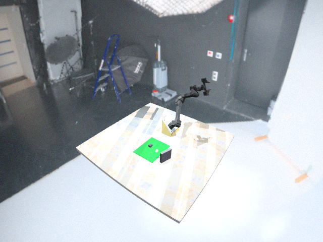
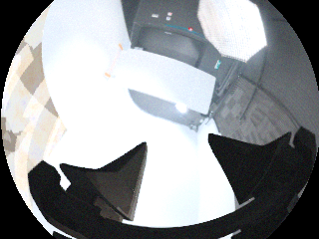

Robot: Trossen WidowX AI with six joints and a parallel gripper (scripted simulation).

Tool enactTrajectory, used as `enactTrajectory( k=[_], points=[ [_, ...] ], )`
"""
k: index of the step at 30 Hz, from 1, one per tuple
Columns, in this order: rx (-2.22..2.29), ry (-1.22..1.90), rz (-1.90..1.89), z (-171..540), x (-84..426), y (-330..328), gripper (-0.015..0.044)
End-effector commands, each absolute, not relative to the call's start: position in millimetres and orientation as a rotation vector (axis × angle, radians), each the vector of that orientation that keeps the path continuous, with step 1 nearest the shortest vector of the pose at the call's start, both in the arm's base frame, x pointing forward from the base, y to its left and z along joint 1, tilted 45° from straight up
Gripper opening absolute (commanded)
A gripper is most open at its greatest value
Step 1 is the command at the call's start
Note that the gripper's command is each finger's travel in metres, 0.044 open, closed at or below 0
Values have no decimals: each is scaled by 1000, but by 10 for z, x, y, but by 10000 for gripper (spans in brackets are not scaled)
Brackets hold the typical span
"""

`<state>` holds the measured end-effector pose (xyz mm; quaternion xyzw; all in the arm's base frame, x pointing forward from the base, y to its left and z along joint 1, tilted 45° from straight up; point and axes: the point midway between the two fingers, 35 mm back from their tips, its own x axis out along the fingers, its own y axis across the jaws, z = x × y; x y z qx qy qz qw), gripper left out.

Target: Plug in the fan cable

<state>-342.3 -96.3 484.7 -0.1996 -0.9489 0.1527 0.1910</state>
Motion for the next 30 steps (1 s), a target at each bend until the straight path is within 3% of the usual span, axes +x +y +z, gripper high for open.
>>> enactTrajectory(
  k=[1, 4, 13, 18, 30],
  points=[
    [-561, -2665, 429, 4847, -3423, -963, 361],
    [-561, -2665, 429, 4847, -3423, -963, 440],
    [-584, -2333, 634, 5638, -2720, -227, 210],
    [-535, -2146, 746, 5878, -2329, 94, 210],
    [-500, -1606, 831, 6387, -627, 956, 210]
  ],
)
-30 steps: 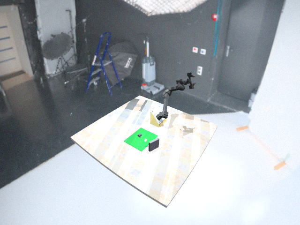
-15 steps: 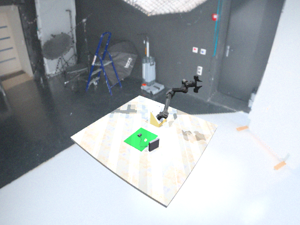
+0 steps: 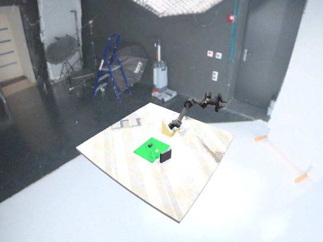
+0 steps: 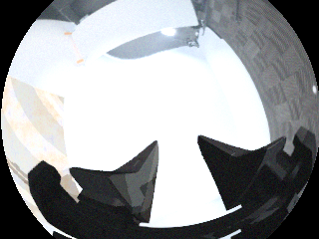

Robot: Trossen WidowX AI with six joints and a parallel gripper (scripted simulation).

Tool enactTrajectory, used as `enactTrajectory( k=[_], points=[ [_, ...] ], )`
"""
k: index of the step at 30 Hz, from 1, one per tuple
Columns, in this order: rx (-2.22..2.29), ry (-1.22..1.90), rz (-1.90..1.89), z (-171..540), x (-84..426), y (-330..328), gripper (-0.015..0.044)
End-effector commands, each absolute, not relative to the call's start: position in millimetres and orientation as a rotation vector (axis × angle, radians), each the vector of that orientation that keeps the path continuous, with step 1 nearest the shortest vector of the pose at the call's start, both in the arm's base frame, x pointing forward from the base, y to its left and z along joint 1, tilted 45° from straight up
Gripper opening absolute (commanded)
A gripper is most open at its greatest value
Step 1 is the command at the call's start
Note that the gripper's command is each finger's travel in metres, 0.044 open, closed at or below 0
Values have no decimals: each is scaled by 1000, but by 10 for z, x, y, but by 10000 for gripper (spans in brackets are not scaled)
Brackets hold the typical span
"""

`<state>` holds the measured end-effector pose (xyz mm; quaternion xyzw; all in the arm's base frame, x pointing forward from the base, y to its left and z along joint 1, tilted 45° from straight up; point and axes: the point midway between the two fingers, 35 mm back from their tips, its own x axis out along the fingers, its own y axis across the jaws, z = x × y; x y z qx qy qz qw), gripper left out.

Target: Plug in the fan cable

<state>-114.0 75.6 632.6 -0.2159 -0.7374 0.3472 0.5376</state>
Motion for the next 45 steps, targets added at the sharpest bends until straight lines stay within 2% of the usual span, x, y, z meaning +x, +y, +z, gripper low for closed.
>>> enactTrajectory(
  k=[1, 12, 24, 28, 37, 45],
  points=[
    [-502, -1563, 834, 6397, -485, 1011, 210],
    [-487, -1044, 790, 6184, 1313, 1382, 210],
    [-445, -451, 717, 5204, 3124, 1233, 210],
    [-473, -387, 619, 4977, 3418, 1014, 210],
    [-380, 56, 589, 3837, 4239, 565, 210],
    [-230, 484, 563, 2609, 4559, 36, 210]
  ],
)
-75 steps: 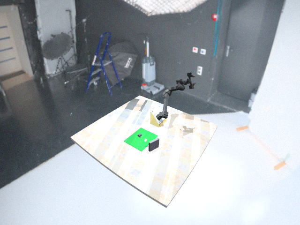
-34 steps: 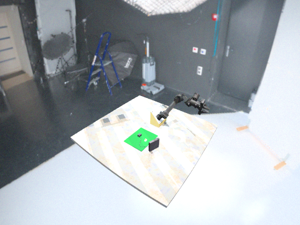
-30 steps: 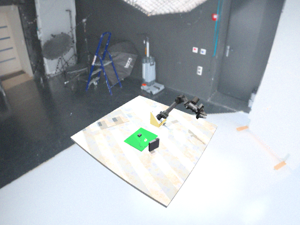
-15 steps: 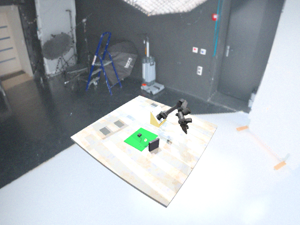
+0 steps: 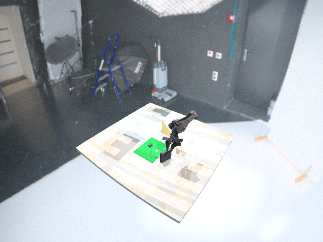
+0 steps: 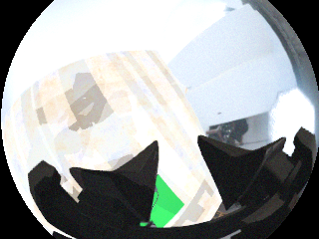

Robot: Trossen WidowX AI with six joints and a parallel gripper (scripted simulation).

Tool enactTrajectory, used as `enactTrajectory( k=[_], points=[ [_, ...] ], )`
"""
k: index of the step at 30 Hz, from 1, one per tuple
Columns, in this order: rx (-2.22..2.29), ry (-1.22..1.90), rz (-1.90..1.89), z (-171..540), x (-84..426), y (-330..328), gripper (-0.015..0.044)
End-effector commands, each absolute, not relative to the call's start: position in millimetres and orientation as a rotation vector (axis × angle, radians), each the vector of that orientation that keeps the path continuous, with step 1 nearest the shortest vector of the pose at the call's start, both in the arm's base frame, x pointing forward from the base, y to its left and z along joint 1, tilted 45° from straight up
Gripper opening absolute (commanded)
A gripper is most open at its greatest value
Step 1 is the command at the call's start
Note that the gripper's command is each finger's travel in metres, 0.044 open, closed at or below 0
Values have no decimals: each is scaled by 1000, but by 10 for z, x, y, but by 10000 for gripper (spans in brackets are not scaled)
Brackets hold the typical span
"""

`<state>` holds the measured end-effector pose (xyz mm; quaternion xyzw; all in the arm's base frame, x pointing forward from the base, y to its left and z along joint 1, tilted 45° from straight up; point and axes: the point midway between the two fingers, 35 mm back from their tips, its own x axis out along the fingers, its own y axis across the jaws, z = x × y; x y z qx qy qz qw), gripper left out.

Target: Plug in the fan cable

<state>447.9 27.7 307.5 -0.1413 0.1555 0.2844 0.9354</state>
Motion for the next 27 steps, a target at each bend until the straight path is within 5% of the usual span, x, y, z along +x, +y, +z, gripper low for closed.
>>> enactTrajectory(
  k=[1, 16, 27],
  points=[
    [-205, 541, 560, 2443, 4565, -35, 210],
    [354, 1372, 564, 350, 3724, -834, 210],
    [653, 1631, 606, -56, 3178, -933, 210]
  ],
)
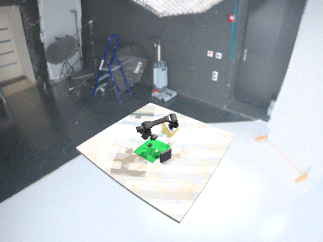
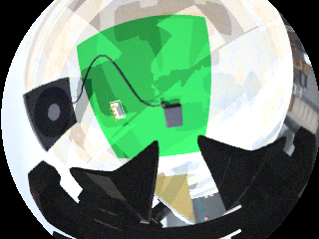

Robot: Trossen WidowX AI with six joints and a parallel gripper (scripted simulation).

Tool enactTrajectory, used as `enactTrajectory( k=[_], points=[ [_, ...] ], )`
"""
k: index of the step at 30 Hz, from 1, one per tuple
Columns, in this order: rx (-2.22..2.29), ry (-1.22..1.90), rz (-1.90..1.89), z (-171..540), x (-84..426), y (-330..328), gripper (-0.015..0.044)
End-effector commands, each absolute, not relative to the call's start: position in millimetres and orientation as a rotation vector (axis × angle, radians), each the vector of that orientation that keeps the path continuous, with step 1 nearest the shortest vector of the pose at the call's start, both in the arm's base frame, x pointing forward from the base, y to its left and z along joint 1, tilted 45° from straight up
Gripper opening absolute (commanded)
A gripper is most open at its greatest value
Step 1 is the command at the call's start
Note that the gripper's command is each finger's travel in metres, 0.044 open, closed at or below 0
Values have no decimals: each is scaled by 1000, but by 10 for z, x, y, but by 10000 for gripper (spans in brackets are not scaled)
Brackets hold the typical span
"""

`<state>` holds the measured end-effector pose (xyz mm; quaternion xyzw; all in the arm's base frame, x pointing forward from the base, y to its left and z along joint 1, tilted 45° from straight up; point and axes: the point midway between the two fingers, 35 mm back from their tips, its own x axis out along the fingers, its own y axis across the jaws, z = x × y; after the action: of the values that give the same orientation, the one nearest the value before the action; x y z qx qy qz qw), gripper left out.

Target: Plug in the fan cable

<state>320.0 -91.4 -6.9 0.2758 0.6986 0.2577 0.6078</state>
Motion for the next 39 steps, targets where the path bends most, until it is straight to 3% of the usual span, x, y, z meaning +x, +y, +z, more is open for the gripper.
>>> enactTrajectory(
  k=[1, 7, 39],
  points=[
    [653, 1631, 606, -75, 3183, -915, 210],
    [654, 1630, 608, -386, 3233, -605, 210],
    [655, 1629, 609, -668, 3280, -322, 210]
  ],
)
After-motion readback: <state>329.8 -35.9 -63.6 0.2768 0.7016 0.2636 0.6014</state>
